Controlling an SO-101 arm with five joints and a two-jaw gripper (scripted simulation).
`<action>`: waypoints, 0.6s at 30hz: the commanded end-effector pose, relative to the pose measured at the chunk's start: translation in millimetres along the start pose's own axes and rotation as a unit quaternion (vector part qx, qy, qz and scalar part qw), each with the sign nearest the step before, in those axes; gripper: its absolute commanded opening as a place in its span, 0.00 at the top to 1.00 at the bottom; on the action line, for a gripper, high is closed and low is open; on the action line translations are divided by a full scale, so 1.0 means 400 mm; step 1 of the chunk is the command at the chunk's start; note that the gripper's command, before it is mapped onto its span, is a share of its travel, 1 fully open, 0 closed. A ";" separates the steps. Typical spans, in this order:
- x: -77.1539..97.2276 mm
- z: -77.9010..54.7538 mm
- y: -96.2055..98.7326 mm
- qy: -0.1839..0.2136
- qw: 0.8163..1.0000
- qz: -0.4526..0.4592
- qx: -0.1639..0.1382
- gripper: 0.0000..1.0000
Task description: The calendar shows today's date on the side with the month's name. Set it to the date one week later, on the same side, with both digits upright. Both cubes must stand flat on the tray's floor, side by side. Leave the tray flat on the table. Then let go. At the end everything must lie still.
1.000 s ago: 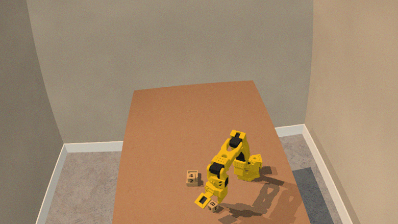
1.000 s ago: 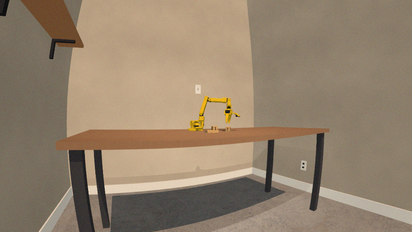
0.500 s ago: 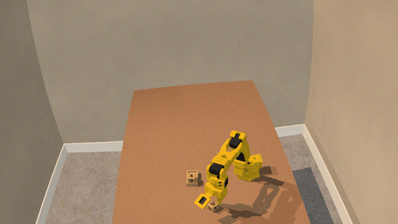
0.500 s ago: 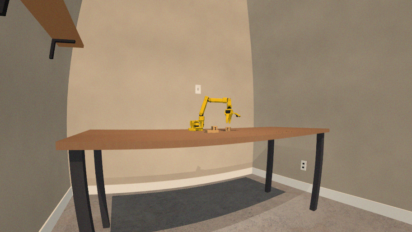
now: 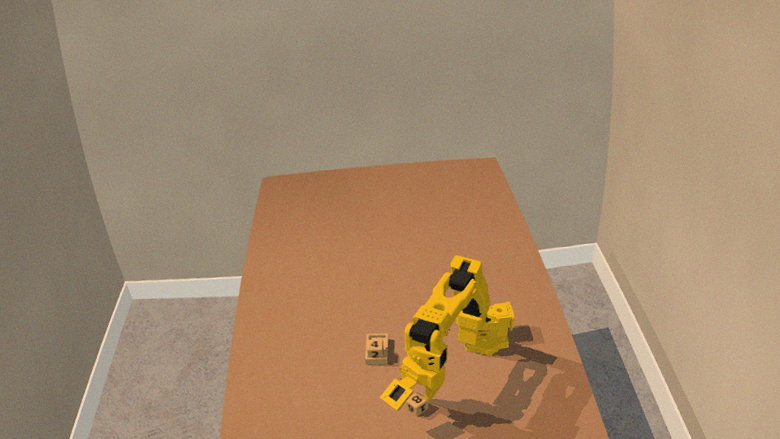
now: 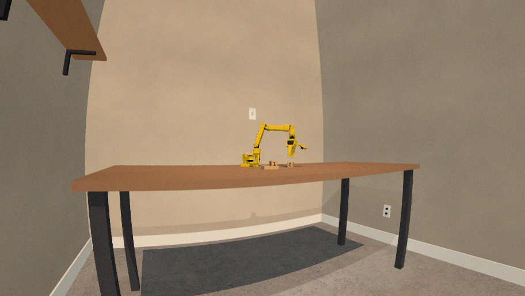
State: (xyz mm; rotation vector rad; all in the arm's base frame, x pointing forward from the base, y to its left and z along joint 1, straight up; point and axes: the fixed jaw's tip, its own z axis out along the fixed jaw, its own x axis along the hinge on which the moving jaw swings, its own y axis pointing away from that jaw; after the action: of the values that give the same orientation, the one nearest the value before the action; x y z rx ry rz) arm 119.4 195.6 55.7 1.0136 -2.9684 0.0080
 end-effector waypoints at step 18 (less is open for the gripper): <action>-0.023 0.026 0.014 -0.029 1.000 0.000 -0.011 0.65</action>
State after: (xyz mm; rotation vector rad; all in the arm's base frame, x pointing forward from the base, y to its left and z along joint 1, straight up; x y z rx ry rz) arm 122.8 200.9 44.3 1.0203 -2.9881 -0.0176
